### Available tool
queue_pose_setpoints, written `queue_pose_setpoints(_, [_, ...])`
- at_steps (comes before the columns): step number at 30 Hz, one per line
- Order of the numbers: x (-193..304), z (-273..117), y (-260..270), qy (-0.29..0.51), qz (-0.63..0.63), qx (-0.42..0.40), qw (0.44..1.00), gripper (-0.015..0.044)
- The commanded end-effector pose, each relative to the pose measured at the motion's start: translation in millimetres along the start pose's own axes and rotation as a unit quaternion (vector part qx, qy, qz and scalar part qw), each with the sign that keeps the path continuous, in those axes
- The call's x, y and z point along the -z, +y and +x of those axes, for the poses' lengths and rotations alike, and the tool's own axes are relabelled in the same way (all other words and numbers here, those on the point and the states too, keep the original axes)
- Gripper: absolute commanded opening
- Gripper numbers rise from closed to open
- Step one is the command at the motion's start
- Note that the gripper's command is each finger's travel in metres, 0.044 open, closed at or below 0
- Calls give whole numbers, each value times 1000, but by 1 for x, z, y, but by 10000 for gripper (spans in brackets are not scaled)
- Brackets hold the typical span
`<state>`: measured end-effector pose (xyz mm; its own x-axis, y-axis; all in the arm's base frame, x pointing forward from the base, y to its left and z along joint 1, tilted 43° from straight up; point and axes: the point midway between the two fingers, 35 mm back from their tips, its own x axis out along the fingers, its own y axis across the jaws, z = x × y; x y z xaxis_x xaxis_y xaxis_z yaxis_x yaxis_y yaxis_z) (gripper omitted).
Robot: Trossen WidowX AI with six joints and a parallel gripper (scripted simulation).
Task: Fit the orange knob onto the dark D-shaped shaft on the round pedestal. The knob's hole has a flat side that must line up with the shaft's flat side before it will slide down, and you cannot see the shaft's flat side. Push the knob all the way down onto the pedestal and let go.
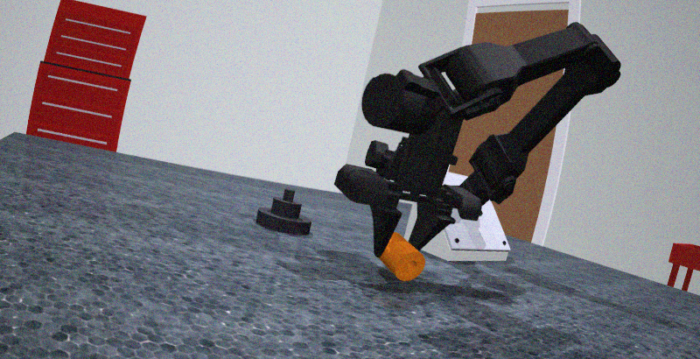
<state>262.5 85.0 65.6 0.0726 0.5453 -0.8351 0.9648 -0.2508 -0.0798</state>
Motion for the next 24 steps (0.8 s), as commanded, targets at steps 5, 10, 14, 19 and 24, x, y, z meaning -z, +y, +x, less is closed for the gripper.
queue_pose_setpoints(5, [7, -6, 1, -58, -1, -2, 998, 181])
queue_pose_setpoints(10, [11, -8, 1, -94, -1, -2, 996, 181])
queue_pose_setpoints(14, [14, -11, 0, -124, -1, -2, 992, 181])
queue_pose_setpoints(19, [19, -13, 0, -161, -1, -2, 987, 181])
queue_pose_setpoints(24, [23, -15, 0, -196, -1, -2, 981, 181])
